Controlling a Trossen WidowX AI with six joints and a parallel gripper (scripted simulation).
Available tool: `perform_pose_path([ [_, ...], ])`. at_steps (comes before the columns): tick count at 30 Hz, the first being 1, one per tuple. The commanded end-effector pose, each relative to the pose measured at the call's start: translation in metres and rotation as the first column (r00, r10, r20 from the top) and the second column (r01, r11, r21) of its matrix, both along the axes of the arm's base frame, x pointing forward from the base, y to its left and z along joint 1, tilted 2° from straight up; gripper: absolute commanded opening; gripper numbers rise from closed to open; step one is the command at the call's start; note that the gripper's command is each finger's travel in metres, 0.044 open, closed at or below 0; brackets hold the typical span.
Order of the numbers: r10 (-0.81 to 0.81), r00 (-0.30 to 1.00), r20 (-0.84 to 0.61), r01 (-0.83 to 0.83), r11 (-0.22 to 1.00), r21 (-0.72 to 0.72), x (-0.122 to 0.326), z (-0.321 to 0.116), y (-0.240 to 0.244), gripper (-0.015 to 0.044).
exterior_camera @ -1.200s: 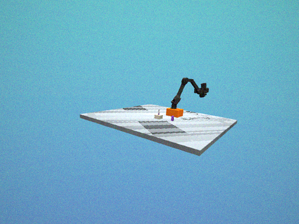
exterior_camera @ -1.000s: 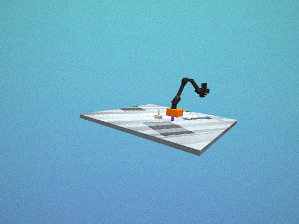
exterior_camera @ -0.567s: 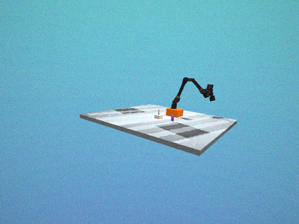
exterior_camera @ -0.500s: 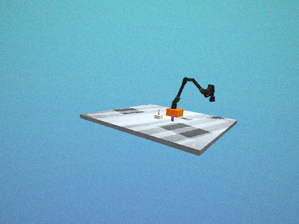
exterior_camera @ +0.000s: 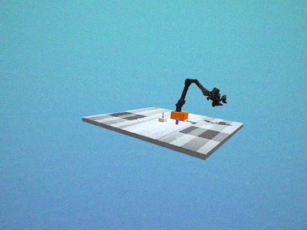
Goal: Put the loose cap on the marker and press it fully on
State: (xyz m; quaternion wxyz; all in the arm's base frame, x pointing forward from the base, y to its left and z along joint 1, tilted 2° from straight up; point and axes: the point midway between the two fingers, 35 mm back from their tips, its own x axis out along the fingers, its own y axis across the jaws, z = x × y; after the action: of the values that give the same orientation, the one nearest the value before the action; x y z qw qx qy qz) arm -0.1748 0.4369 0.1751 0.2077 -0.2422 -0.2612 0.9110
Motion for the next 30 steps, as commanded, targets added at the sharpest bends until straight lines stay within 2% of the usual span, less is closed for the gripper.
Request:
perform_pose_path([
  [1, -0.213, 0.976, -0.042, 0.200, 0.957, -0.211, 0.046, -0.010, 0.010, 0.0248],
  [5, -0.497, 0.866, -0.062, 0.408, 0.771, -0.489, 0.103, -0.026, 0.015, 0.0248],
  [8, -0.737, 0.675, -0.027, 0.506, 0.489, -0.710, 0.155, -0.041, 0.012, 0.0248],
  [12, -0.941, 0.323, 0.103, 0.452, 0.057, -0.890, 0.222, -0.060, -0.006, 0.0248],
  [15, -0.973, 0.085, 0.216, 0.321, -0.179, -0.930, 0.259, -0.071, -0.023, 0.0248],
  [19, -0.900, -0.212, 0.382, 0.067, -0.403, -0.913, 0.304, -0.083, -0.052, 0.0248],
  [23, -0.709, -0.449, 0.543, -0.229, -0.496, -0.837, 0.342, -0.093, -0.087, 0.0248],
  [26, -0.499, -0.568, 0.654, -0.454, -0.473, -0.755, 0.365, -0.099, -0.117, 0.0248],
  [30, -0.167, -0.621, 0.765, -0.699, -0.322, -0.638, 0.388, -0.105, -0.161, 0.0248],
])
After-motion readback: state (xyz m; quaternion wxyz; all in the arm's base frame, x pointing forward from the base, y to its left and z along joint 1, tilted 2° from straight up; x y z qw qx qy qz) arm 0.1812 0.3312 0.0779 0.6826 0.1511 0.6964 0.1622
